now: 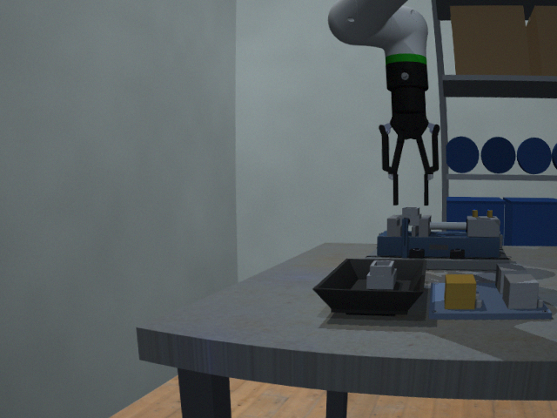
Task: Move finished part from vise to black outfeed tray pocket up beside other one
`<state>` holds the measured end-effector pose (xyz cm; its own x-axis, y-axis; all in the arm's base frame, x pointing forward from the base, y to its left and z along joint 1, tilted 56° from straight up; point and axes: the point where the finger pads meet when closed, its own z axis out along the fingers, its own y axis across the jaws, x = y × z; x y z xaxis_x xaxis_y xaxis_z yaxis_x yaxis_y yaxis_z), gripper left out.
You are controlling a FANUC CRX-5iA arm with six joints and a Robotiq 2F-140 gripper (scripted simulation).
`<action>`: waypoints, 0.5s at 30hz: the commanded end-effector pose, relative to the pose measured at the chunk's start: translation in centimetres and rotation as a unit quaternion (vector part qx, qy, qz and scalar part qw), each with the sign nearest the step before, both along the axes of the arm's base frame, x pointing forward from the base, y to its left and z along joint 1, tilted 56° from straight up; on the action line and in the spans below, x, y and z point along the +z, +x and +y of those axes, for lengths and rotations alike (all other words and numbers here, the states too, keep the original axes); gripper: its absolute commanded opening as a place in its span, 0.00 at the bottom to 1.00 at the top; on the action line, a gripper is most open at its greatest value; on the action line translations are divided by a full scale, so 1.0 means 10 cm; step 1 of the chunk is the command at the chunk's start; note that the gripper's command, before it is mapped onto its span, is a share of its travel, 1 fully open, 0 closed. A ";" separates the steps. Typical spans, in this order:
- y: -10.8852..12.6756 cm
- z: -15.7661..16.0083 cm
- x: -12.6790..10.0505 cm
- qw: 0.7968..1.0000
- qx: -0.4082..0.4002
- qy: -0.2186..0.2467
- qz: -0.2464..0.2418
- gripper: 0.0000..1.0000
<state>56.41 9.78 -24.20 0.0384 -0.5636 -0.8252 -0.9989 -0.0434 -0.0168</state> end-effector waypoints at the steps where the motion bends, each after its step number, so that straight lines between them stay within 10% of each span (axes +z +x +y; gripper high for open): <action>1: 0.01 -0.01 0.00 1.000 -0.001 -0.001 -0.001 0.46; 15: 0.01 0.00 0.00 1.000 -0.001 -0.001 -0.001 0.46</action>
<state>56.42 9.86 -24.25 0.0382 -0.5636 -0.8252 -0.9989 -0.0433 -0.0167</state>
